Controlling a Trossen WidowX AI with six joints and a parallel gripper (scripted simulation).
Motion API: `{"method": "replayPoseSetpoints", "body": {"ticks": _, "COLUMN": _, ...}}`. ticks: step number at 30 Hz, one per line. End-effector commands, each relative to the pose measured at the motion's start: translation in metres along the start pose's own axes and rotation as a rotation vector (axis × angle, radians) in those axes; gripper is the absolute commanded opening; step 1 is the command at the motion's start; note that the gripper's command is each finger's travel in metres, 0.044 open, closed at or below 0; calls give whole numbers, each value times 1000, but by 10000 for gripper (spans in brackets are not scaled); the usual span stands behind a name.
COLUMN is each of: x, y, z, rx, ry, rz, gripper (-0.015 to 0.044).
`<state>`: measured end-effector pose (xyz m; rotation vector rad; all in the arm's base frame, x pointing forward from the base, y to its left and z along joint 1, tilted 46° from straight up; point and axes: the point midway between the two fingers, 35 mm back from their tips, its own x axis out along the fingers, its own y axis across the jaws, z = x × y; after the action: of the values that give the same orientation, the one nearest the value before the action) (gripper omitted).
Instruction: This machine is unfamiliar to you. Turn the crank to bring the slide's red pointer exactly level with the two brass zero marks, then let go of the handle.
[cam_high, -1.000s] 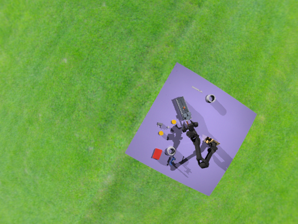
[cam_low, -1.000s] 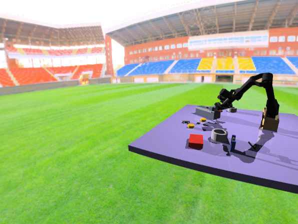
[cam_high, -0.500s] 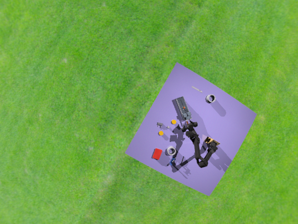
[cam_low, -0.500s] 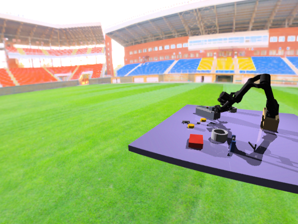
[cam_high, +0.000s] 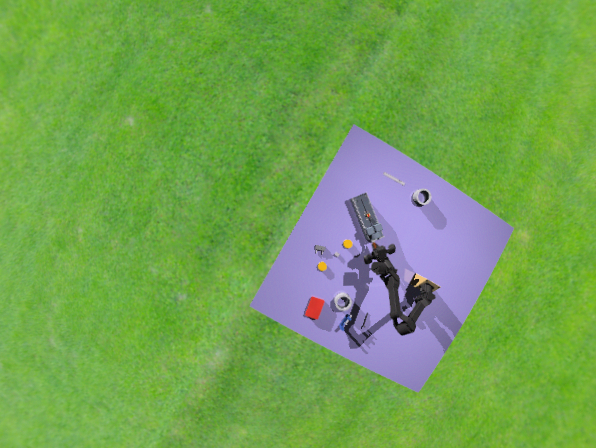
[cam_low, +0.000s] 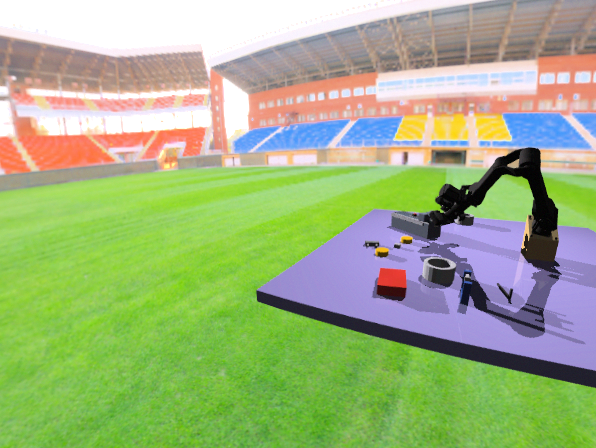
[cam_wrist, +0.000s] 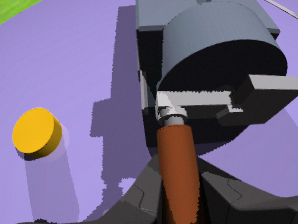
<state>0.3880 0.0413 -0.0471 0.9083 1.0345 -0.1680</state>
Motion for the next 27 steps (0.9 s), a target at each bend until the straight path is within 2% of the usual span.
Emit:
{"method": "replayPoseSetpoints", "body": {"ticks": 1, "x": 0, "y": 0, "z": 0, "rx": 3, "ry": -2, "rz": 0, "gripper": 0}}
{"method": "replayPoseSetpoints", "body": {"ticks": 27, "x": 7, "y": 0, "z": -7, "rx": 3, "ry": -2, "rz": 0, "gripper": 0}}
